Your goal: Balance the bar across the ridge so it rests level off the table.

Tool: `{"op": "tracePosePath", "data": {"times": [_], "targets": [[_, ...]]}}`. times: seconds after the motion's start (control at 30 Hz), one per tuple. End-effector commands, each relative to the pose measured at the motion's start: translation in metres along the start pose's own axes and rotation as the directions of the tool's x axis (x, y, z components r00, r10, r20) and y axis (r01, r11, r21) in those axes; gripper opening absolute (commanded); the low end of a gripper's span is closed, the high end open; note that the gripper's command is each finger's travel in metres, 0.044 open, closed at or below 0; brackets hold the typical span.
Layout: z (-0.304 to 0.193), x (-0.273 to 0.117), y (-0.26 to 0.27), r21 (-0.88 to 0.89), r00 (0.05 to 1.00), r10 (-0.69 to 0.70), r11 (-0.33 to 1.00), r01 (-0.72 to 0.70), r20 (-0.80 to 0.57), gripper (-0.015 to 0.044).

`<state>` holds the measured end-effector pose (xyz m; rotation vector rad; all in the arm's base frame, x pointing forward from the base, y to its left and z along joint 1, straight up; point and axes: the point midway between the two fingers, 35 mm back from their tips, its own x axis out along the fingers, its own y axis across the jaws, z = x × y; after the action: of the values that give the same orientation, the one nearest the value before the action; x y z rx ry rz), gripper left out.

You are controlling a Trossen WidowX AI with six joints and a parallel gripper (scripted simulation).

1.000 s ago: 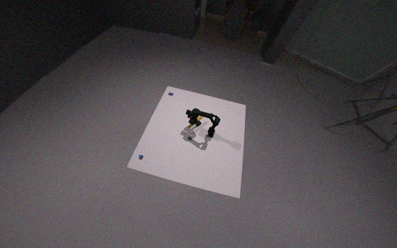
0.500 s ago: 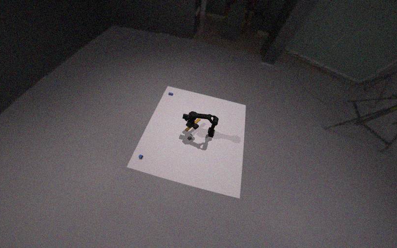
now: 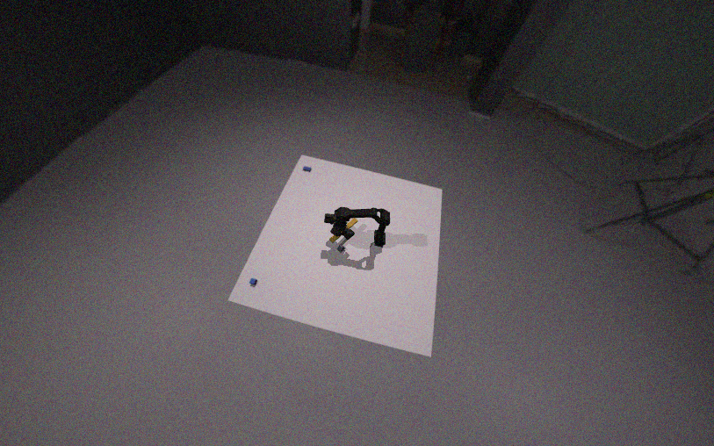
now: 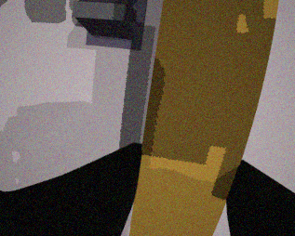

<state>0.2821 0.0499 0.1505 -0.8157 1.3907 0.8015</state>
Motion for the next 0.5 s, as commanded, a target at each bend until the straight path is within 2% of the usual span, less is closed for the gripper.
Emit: {"op": "tracePosePath", "data": {"times": [0.0,0.47], "targets": [[0.014,-0.001,0.006,0.002,1.000,0.001,1.000,-0.001,0.002,0.0000],[0.058,-0.001,0.037,-0.007,1.000,0.003,1.000,-0.003,0.005,0.0000]]}}
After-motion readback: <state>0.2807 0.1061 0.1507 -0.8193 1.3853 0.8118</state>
